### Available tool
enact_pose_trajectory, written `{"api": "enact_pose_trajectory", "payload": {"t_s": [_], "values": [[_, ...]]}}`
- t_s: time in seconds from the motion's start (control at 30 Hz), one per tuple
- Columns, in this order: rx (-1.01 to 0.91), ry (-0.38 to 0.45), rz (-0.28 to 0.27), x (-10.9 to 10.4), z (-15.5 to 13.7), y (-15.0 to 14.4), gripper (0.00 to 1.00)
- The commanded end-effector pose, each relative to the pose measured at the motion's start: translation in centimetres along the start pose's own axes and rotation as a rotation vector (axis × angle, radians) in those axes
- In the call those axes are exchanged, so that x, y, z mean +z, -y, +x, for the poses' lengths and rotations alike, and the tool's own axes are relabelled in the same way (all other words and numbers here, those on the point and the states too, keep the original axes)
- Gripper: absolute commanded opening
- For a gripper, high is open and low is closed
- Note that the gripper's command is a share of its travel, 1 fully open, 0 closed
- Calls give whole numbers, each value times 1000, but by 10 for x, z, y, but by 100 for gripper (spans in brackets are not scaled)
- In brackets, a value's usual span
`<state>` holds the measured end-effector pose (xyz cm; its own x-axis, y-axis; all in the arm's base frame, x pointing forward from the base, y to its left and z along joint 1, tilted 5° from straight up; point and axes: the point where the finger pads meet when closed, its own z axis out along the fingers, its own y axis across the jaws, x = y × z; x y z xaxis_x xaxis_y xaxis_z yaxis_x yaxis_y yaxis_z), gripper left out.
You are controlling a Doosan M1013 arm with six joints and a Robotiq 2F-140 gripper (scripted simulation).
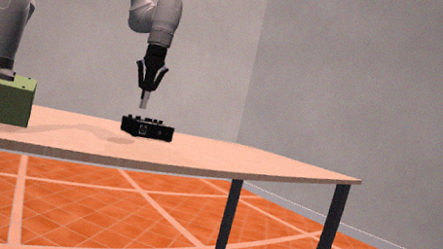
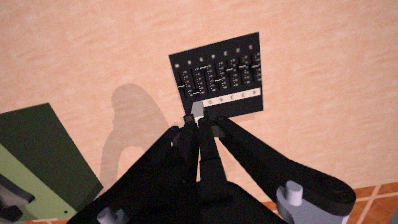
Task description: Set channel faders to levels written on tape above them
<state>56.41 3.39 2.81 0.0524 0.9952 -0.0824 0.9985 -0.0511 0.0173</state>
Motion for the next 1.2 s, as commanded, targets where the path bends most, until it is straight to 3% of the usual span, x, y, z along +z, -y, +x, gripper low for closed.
{"api": "enact_pose_trajectory", "payload": {"t_s": [0.0, 1.17], "values": [[-3, 2, -2, 1, -3, 2, 0], [-3, 2, -2, 16, -3, 2, 0]]}}
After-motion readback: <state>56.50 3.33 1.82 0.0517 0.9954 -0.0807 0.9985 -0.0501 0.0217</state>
